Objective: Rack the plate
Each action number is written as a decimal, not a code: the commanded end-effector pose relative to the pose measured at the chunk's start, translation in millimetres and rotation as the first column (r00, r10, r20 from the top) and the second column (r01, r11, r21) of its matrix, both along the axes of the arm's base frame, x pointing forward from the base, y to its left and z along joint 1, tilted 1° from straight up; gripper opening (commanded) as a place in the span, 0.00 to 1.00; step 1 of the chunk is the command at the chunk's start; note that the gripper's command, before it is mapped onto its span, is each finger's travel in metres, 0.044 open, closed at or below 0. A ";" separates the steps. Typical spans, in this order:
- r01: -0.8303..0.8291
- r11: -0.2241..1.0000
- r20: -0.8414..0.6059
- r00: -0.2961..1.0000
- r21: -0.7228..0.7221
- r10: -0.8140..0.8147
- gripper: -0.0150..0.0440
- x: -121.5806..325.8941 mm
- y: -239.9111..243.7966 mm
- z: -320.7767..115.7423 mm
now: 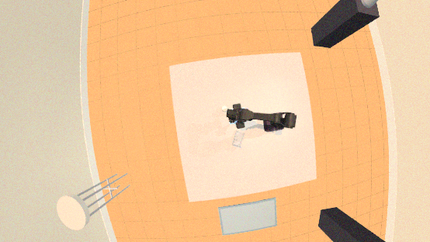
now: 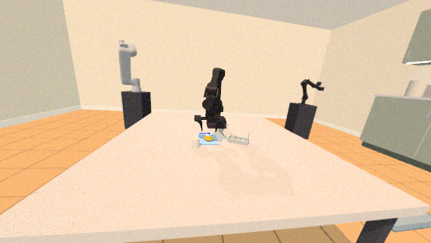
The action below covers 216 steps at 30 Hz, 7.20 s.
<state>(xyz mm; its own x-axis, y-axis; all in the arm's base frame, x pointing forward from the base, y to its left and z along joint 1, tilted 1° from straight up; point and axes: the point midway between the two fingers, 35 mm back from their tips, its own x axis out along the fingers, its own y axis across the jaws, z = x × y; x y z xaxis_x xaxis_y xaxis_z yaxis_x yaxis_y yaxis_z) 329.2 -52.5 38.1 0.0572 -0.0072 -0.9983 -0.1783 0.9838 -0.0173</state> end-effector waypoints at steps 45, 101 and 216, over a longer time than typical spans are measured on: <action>-0.005 1.000 -0.005 1.000 0.005 0.005 0.77 1.5 1.6 -51.4; 0.219 0.976 -0.007 0.976 0.021 -0.219 0.25 -15.7 49.9 122.0; -0.910 0.316 0.959 0.283 0.268 -0.001 0.25 -46.8 126.5 -18.4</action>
